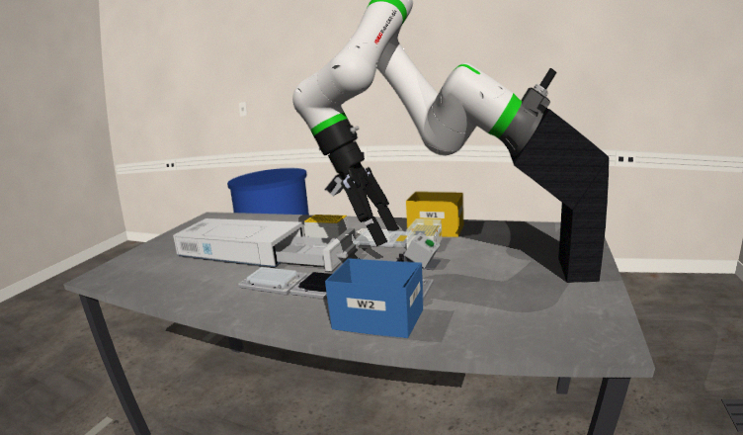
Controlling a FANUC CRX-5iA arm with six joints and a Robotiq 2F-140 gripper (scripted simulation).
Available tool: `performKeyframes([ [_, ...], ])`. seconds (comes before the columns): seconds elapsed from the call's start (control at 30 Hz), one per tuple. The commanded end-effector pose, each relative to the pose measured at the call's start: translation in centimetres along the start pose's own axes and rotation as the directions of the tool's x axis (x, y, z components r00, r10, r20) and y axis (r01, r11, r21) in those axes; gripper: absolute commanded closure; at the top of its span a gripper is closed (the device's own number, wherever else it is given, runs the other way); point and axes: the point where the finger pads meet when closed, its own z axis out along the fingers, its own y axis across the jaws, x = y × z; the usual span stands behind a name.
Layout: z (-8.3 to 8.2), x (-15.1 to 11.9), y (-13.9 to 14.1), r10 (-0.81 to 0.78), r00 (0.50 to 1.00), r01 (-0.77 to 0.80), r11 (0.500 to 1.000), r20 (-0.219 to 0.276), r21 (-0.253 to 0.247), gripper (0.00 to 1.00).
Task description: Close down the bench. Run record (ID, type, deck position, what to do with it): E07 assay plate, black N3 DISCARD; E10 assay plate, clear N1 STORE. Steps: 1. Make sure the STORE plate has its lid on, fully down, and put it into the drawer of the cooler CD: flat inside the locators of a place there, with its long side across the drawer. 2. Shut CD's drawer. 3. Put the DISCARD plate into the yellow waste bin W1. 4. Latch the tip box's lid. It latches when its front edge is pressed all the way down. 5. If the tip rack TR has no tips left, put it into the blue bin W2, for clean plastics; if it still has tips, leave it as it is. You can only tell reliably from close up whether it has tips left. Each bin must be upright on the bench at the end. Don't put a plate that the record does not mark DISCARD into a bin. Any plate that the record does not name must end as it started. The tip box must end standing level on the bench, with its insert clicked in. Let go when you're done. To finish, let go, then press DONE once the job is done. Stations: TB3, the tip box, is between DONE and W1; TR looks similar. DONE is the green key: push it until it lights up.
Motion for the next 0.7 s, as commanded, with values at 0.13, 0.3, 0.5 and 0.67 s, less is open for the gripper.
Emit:
performKeyframes([
  [0.13, -0.8, 1.7, -0.2, 0.000, 1.000, 0.000, 1.000, 0.000, 0.001, 0.90],
  [0.3, -1.4, 2.9, -0.2, 0.000, 1.000, 0.000, 1.000, 0.000, 0.001, 0.90],
  [0.5, -1.8, 3.8, -0.3, 0.000, 1.000, 0.000, 1.000, 0.000, 0.001, 0.90],
  [0.67, -2.4, 5.0, -0.4, 0.000, 1.000, 0.000, 1.000, 0.000, 0.001, 0.90],
])
